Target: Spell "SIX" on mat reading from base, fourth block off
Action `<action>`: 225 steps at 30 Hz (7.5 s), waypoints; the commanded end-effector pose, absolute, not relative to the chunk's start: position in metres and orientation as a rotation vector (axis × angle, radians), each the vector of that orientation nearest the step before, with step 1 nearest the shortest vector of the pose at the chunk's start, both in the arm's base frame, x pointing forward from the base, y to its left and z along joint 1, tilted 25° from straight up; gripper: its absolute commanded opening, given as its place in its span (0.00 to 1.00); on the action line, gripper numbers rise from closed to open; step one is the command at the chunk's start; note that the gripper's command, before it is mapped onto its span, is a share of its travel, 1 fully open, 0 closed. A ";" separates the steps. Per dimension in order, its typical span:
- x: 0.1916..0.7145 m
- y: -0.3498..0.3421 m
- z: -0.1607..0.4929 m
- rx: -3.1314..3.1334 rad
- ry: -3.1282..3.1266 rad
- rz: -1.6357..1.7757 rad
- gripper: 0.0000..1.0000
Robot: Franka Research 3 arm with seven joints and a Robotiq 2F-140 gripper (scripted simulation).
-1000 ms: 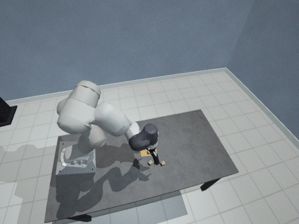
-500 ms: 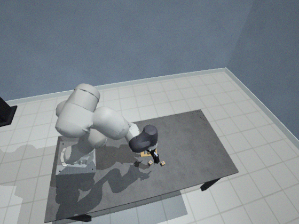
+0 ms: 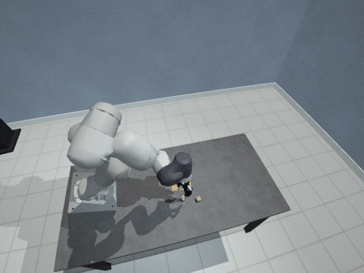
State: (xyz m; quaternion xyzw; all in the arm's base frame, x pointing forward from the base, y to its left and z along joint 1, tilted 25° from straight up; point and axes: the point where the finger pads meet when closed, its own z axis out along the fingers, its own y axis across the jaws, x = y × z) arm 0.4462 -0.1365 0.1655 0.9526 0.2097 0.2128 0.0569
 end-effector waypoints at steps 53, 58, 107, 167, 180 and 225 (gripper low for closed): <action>0.461 -0.138 0.135 2.882 0.652 0.643 0.37; 0.464 -0.139 0.128 2.882 0.652 0.643 0.37; 0.469 -0.139 0.119 2.882 0.652 0.643 0.37; 0.470 -0.140 0.119 2.882 0.652 0.643 0.37; 0.469 -0.140 0.119 2.882 0.652 0.643 0.37; 0.469 -0.140 0.119 2.882 0.652 0.643 0.37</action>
